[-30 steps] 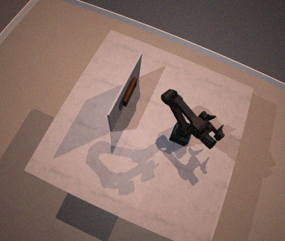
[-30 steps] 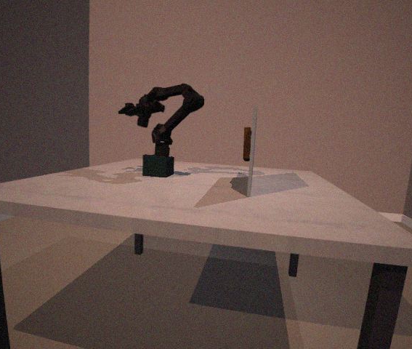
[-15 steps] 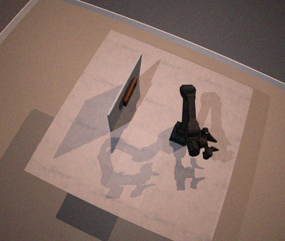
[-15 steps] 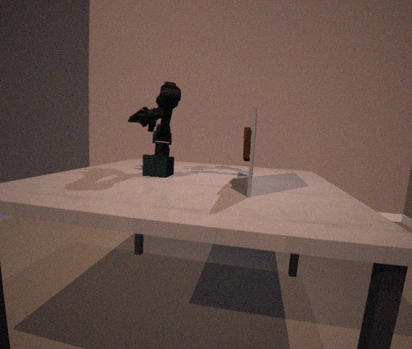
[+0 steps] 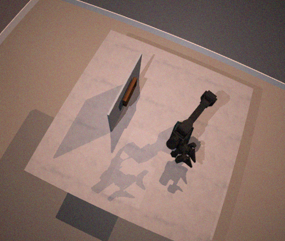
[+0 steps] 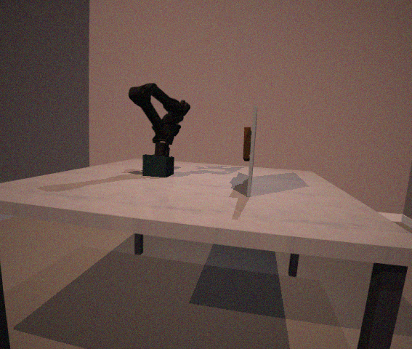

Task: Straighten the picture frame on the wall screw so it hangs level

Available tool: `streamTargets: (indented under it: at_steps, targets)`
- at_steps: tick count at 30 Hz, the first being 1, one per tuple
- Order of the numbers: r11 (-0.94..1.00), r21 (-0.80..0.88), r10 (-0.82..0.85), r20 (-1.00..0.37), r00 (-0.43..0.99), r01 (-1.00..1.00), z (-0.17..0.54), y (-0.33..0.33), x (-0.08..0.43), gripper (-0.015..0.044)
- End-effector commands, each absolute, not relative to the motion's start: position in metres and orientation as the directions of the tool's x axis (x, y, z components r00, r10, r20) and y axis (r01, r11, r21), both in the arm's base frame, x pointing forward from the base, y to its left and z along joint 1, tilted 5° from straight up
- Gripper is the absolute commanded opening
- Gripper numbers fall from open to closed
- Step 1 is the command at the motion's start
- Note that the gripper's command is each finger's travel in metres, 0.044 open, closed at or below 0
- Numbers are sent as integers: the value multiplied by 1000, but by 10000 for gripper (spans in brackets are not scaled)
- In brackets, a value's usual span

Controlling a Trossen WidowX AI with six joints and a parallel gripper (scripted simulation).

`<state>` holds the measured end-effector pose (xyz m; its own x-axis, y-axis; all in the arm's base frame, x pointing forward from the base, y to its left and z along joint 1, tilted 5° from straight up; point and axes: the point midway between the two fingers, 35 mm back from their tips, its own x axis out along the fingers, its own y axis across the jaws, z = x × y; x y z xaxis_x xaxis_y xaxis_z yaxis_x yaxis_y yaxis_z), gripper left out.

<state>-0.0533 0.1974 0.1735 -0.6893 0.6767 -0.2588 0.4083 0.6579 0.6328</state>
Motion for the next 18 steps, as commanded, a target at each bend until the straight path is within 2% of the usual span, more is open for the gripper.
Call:
streamTargets:
  at_steps: [1,10,18]
  targets:
    - [518,702,820,-245,-517,490,171,209,-7,260]
    - [205,821,977,-201,-66,534,169,195,94,260]
    - [-13,903,922,-155,354,430,168,142,169,260]
